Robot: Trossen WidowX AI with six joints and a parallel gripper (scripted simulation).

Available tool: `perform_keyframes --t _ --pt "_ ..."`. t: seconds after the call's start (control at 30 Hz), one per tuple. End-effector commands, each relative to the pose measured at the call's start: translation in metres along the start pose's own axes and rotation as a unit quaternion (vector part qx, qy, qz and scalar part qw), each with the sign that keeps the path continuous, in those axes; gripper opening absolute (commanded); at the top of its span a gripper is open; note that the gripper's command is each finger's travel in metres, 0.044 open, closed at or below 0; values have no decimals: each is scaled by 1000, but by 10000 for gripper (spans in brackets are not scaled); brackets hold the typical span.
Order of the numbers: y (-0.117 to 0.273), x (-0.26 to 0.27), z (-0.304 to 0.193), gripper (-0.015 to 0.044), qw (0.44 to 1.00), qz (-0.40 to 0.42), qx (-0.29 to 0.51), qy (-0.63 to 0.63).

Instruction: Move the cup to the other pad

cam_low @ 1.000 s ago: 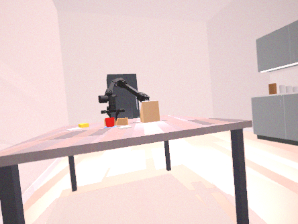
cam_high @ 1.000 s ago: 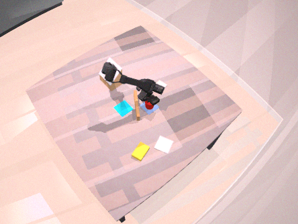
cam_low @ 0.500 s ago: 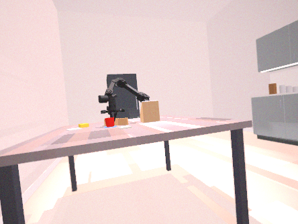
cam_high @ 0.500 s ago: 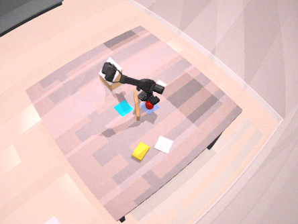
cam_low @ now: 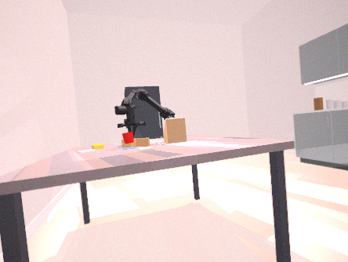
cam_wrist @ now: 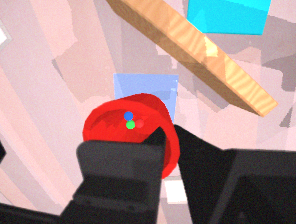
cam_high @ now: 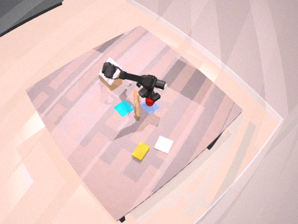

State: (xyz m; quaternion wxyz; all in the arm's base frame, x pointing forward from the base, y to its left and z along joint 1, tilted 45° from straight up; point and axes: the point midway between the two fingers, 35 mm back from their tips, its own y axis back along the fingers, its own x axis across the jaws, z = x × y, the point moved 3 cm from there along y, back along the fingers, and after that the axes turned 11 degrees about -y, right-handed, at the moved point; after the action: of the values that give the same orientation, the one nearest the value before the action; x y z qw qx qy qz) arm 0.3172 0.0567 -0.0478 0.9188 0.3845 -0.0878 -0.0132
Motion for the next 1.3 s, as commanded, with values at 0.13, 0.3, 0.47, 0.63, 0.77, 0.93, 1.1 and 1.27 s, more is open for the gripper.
perform_keyframes --t 0.13,0.3,0.47,0.63,0.77,0.93,1.1,1.27 --pt "40 0 0 0 1000 3 3 -4" --pt "46 -3 0 0 1000 3 3 -4" --pt "46 -4 0 0 1000 3 3 -4" --pt "44 -5 0 0 1000 3 1 -1" --pt "44 -5 0 0 1000 3 1 -1" --pt "44 -5 0 0 1000 3 1 -1" --pt "44 -5 0 0 1000 3 1 -1" --pt "45 -6 4 0 1000 3 1 -1"
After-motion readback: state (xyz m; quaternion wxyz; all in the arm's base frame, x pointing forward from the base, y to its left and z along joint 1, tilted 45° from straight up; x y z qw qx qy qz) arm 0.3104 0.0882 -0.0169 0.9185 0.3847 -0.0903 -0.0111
